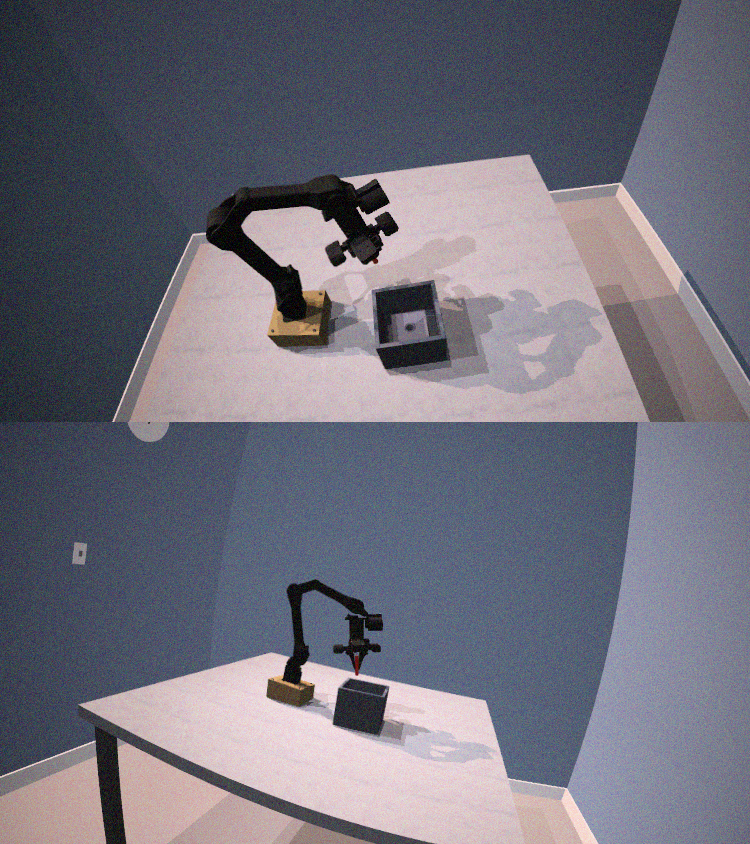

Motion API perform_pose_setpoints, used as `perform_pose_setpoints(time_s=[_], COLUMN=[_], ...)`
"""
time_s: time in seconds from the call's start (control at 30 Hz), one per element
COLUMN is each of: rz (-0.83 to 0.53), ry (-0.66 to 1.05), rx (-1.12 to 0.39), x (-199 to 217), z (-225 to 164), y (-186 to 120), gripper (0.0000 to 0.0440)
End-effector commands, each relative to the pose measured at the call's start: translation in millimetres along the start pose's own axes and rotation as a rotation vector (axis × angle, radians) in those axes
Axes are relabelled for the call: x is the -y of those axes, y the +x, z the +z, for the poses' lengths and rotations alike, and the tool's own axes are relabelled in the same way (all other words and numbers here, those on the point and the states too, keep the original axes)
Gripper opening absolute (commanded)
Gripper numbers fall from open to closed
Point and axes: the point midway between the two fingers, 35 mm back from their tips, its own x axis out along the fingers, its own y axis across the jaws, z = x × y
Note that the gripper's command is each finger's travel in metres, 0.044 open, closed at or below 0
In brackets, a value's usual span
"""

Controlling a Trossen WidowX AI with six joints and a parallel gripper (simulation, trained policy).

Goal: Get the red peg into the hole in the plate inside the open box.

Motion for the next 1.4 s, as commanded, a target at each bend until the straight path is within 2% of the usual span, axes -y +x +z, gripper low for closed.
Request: perform_pose_setpoints(time_s=[0.0, 0.6, 1.37], rz=[0.013, -0.028, -0.085], ry=[-0.003, 0.024, 0.054], rx=[0.03, 0.122, 0.137], x=[-4, -1, 0], z=[13, 71, 130], y=[-14, -27, -14], gripper=[0.0, 0.0, 0.0])
